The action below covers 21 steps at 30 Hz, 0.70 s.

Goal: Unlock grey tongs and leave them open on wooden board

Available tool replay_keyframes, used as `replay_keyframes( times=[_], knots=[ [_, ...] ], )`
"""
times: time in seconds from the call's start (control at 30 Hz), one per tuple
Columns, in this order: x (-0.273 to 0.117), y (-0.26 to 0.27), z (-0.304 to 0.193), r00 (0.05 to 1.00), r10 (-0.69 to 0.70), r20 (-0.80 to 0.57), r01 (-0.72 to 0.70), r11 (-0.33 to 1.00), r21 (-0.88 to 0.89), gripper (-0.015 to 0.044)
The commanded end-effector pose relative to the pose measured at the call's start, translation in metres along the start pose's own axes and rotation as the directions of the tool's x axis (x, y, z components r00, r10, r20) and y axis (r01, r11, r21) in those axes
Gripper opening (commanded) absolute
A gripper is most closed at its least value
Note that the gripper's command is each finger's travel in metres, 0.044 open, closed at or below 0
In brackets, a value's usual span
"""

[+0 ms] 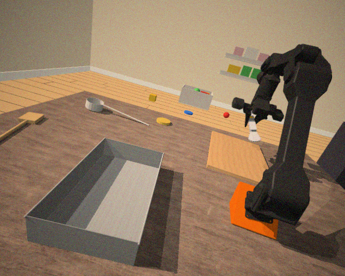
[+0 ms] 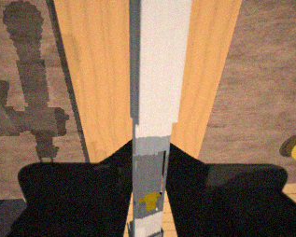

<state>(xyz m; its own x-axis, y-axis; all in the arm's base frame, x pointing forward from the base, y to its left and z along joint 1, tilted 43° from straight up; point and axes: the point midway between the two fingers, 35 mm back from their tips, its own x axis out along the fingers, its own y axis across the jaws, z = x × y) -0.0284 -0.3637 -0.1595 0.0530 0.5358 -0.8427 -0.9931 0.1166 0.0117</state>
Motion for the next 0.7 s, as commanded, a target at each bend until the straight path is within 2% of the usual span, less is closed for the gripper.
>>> replay_keyframes(
  times=[0.0,0.67],
  knots=[
    [-0.009,0.000,-0.004,0.997,0.004,-0.074,-0.004,1.000,-0.003,-0.0150],
    [-0.025,-0.001,-0.014,0.931,0.003,-0.364,-0.004,1.000,-0.002,-0.0150]
  ],
)
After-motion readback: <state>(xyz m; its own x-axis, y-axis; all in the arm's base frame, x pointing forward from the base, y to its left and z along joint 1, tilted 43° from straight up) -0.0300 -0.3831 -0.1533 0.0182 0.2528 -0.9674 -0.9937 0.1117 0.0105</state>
